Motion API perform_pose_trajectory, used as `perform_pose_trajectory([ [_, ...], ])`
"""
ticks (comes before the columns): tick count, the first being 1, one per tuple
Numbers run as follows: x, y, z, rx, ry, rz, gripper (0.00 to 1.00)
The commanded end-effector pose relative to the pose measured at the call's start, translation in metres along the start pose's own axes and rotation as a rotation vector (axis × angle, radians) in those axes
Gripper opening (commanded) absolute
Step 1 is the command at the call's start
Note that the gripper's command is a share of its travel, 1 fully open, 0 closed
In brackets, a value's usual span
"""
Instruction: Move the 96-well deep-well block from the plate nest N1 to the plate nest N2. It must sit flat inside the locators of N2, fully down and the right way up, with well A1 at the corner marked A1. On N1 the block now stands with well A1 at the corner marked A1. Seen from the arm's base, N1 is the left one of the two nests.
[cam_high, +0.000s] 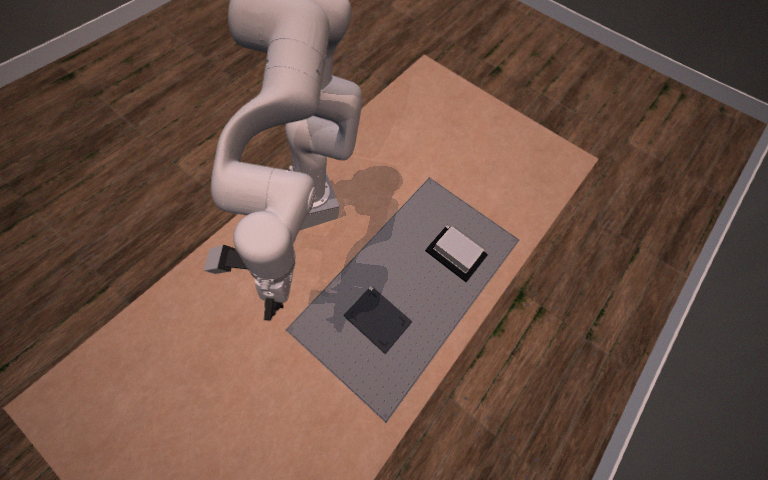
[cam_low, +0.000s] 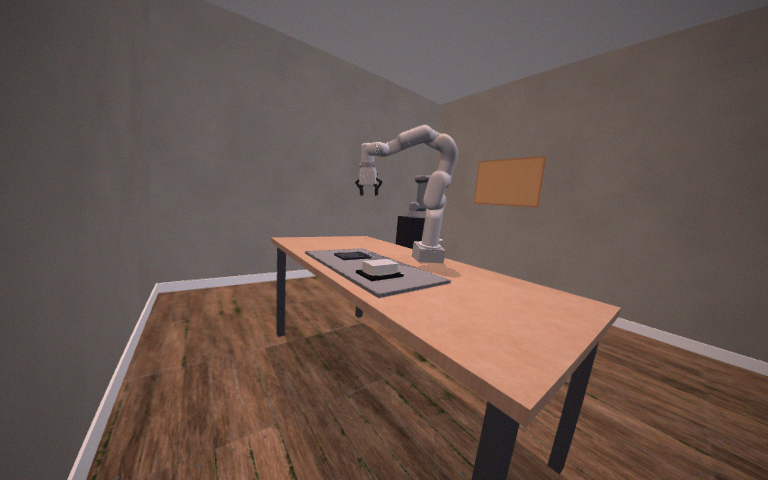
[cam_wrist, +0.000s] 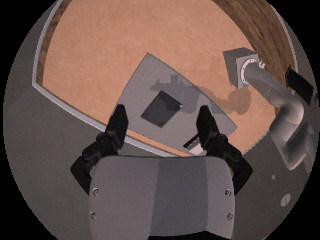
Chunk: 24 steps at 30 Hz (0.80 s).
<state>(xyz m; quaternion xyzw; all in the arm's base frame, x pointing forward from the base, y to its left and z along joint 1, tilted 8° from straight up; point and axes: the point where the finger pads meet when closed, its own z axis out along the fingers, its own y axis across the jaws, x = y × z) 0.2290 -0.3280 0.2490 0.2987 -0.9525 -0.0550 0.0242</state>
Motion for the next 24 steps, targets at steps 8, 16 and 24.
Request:
perform_pose_trajectory([
  [8,0.000,-0.001,-0.002,0.004,0.000,0.001,1.00],
  [16,0.000,-0.001,-0.002,0.004,0.000,0.001,1.00],
  [24,-0.033,-0.010,0.005,0.022,0.001,-0.159,1.00],
])
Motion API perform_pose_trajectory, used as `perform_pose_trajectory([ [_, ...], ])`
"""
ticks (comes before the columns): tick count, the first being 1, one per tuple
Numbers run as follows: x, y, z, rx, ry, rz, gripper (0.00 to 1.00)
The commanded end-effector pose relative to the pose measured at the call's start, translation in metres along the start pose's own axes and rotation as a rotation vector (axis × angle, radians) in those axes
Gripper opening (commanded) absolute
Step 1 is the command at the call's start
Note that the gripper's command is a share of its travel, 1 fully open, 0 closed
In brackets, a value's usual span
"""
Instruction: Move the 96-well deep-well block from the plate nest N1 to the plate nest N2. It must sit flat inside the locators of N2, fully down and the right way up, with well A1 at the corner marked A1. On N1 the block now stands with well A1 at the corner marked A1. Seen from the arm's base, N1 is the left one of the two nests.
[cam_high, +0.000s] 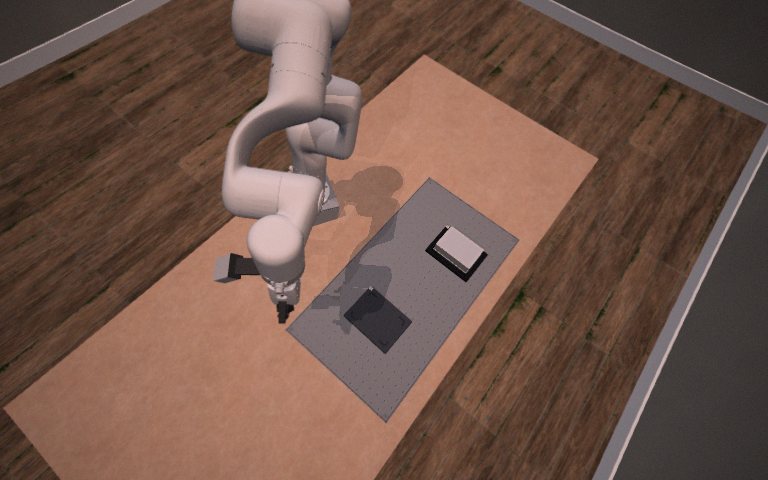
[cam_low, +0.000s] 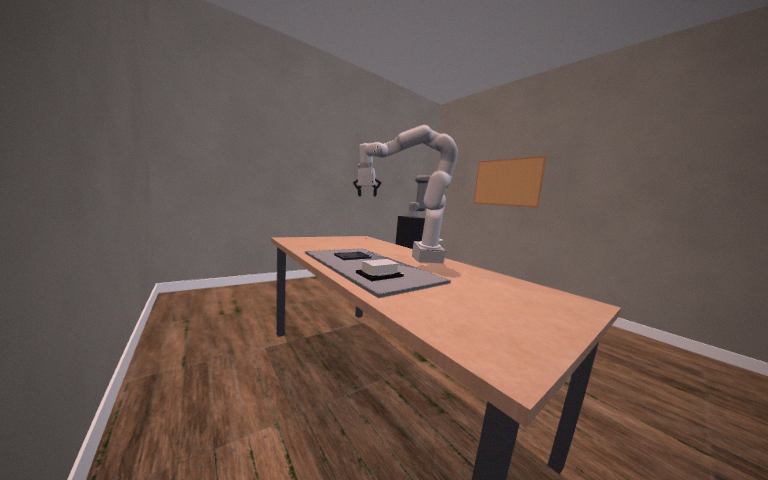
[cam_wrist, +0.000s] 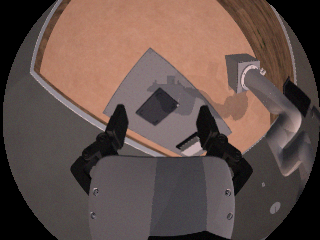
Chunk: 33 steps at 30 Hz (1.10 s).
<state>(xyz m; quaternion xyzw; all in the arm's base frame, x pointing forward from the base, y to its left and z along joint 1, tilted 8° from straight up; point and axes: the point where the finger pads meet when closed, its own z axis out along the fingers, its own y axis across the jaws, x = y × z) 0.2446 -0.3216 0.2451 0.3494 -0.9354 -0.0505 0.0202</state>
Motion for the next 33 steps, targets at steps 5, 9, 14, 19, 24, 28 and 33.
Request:
perform_pose_trajectory([
  [5,-0.035,-0.012,0.007,0.022,0.000,-0.185,1.00],
  [9,-0.049,-0.016,0.011,0.024,0.000,-0.212,1.00],
  [14,-0.068,-0.019,0.016,0.035,0.001,-0.345,1.00],
  [19,-0.084,-0.021,0.020,0.037,0.001,-0.371,1.00],
  [24,-0.109,-0.023,0.026,0.049,0.002,-0.530,1.00],
  [28,-0.118,-0.023,0.029,0.049,0.002,-0.530,1.00],
  [33,-0.142,-0.023,0.036,0.061,0.003,-0.688,1.00],
])
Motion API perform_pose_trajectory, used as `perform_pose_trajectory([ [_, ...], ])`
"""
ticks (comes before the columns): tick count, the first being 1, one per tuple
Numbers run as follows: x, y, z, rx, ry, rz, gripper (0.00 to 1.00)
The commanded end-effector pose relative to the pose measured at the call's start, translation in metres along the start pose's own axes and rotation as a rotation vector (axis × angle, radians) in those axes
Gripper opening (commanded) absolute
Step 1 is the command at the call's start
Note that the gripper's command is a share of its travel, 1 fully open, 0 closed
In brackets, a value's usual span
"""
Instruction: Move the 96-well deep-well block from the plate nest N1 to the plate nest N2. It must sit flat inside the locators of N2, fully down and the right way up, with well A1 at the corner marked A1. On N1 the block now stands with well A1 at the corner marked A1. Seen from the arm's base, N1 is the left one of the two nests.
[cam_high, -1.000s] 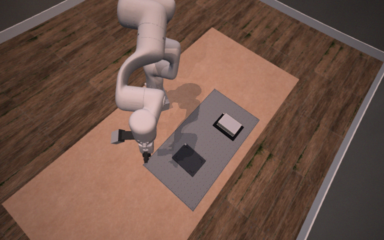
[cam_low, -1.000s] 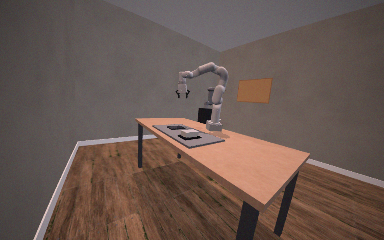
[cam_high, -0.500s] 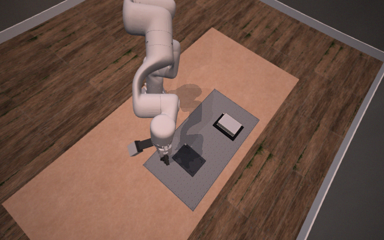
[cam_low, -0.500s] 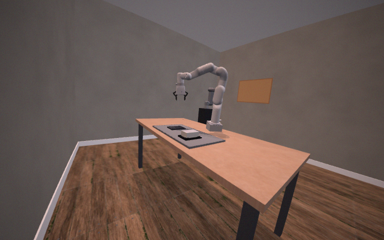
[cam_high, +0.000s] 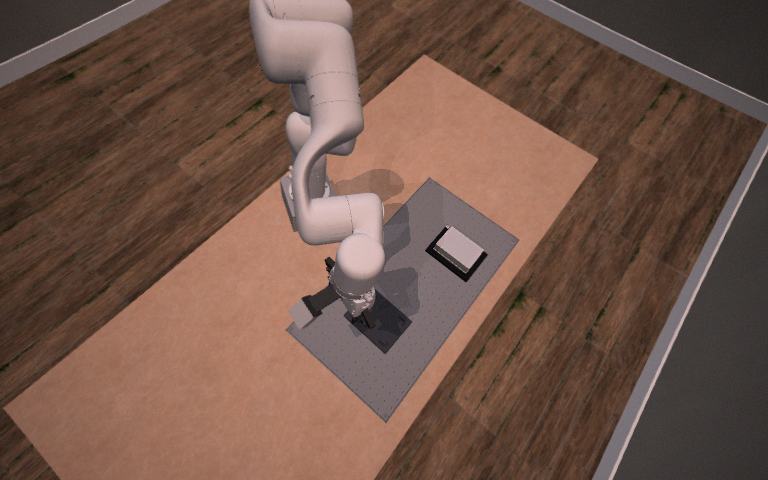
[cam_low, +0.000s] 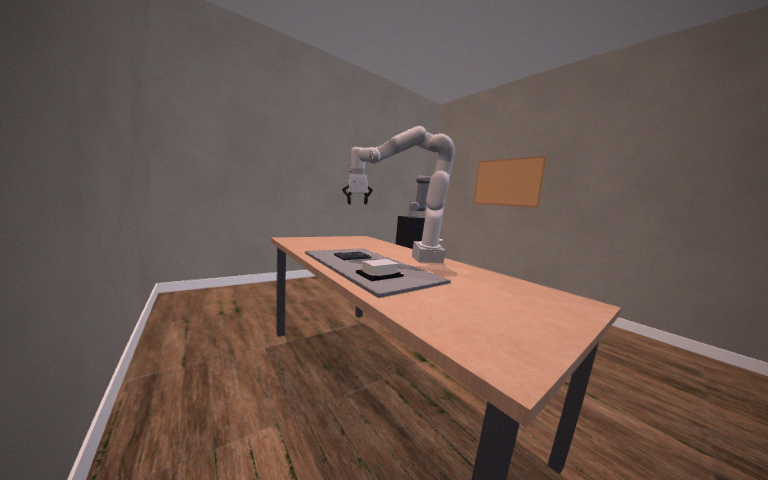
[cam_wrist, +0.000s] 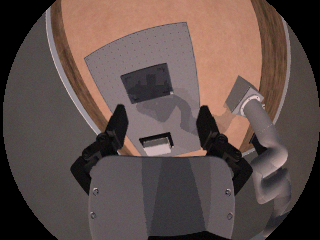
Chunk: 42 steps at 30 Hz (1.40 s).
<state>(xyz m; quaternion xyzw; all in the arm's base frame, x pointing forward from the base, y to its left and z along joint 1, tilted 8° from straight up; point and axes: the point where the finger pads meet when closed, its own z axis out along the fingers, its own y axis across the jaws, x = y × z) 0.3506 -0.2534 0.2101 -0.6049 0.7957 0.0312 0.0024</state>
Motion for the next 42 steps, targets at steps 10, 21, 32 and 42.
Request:
perform_pose_trajectory([
  [10,-0.047,-0.028,0.014,0.024,0.002,-0.261,1.00],
  [21,-0.092,-0.046,0.028,0.035,0.003,-0.418,1.00],
  [32,-0.128,-0.056,0.039,0.047,0.004,-0.575,1.00],
  [42,-0.169,-0.063,0.052,0.060,0.005,-0.765,1.00],
])
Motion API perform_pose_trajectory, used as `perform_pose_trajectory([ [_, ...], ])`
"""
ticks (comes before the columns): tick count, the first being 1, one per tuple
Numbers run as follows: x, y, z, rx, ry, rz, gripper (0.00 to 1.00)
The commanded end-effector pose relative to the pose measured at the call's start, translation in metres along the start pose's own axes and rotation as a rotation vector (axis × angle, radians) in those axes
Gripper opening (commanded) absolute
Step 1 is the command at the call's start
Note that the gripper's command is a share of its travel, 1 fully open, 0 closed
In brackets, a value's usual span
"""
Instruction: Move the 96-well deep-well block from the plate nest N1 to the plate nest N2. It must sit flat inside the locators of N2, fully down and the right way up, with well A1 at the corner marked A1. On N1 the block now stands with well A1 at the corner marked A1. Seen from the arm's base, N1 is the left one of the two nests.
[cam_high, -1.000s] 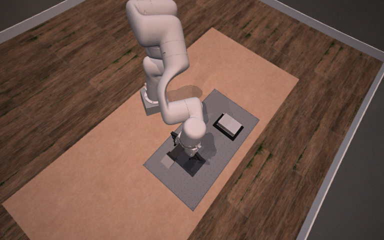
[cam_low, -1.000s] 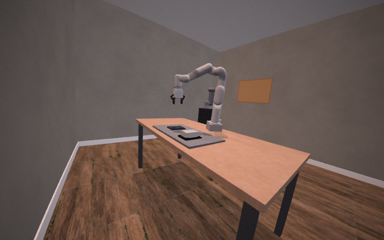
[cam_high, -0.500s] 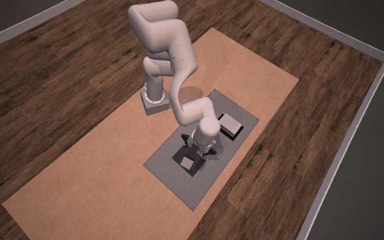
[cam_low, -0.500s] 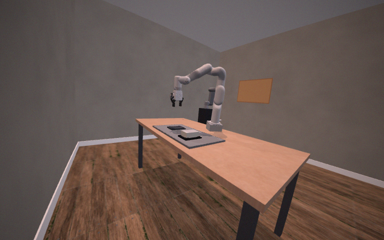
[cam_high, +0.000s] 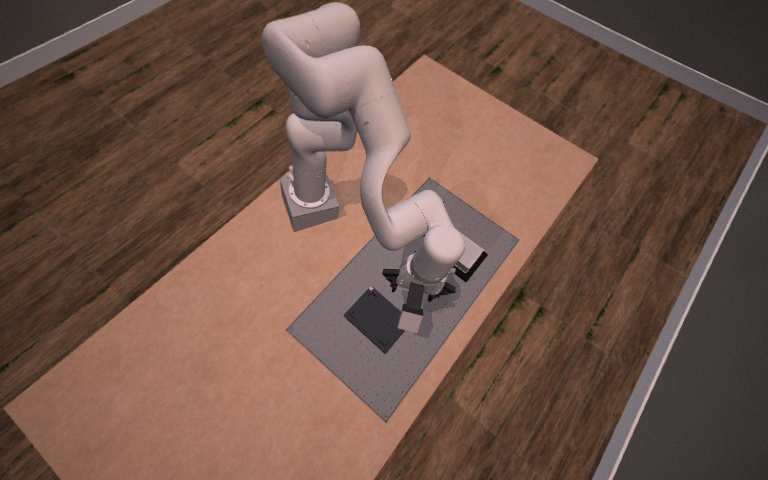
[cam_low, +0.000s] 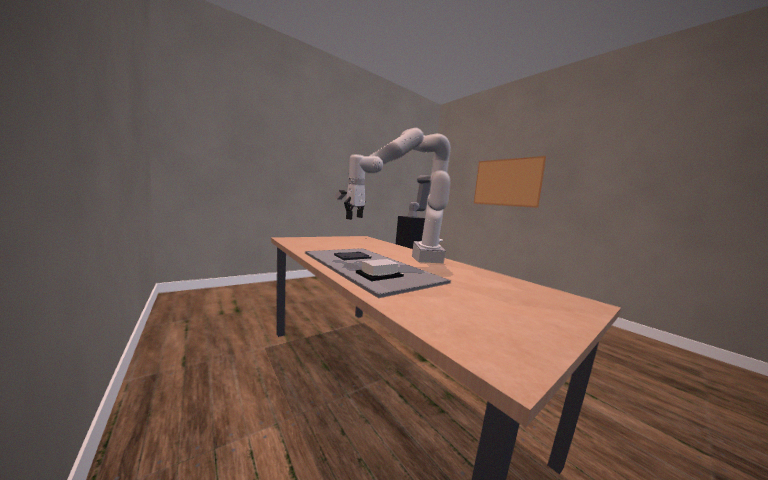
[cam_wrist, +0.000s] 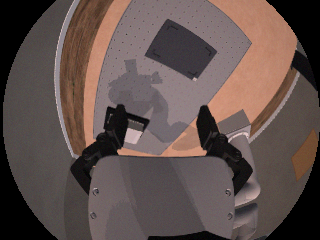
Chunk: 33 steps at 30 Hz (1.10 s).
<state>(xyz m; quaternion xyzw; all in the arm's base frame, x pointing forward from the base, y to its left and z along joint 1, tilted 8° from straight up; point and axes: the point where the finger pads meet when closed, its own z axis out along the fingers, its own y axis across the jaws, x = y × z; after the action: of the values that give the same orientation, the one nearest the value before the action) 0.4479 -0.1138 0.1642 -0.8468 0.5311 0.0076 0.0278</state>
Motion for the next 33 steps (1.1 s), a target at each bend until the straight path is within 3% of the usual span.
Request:
perform_pose_trajectory([
  [1,-0.009,-0.013,0.004,0.009,0.004,-0.076,1.00],
  [20,-0.056,-0.057,0.025,0.027,0.006,-0.322,1.00],
  [33,-0.104,-0.088,0.042,0.048,0.008,-0.610,1.00],
])
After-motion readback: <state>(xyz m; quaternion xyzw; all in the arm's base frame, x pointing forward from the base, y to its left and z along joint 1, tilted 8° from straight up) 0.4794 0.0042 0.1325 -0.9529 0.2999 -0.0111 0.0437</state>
